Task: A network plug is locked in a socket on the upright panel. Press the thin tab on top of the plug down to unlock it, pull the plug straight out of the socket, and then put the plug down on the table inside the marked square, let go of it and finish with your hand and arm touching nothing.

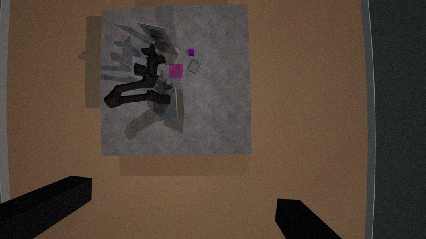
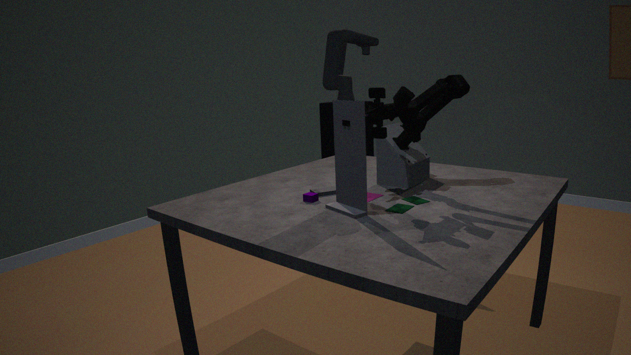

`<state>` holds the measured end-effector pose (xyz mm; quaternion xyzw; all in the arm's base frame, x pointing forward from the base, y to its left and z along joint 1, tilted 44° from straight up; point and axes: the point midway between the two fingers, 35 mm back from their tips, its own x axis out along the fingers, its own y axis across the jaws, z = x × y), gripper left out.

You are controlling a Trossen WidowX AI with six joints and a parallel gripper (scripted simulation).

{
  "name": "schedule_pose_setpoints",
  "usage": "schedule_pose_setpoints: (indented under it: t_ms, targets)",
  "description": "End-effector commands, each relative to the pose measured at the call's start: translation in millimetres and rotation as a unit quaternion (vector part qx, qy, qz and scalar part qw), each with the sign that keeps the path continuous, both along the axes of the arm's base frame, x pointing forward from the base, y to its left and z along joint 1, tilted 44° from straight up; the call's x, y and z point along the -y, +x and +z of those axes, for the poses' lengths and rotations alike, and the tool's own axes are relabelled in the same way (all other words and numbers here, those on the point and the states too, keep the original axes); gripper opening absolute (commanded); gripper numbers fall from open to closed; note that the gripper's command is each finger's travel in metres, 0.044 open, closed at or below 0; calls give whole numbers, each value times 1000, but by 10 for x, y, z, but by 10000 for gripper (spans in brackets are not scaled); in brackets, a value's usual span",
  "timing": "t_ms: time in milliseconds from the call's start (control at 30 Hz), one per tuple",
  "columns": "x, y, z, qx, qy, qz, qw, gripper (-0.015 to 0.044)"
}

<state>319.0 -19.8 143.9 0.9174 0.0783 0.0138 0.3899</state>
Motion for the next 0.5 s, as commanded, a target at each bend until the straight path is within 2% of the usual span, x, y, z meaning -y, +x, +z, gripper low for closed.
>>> schedule_pose_setpoints:
  t_ms: [0,467]
  targets:
    - [27,-2,107,8,-3,2,1000,0]
    - [116,-70,331,9,-4,3,1000,0]
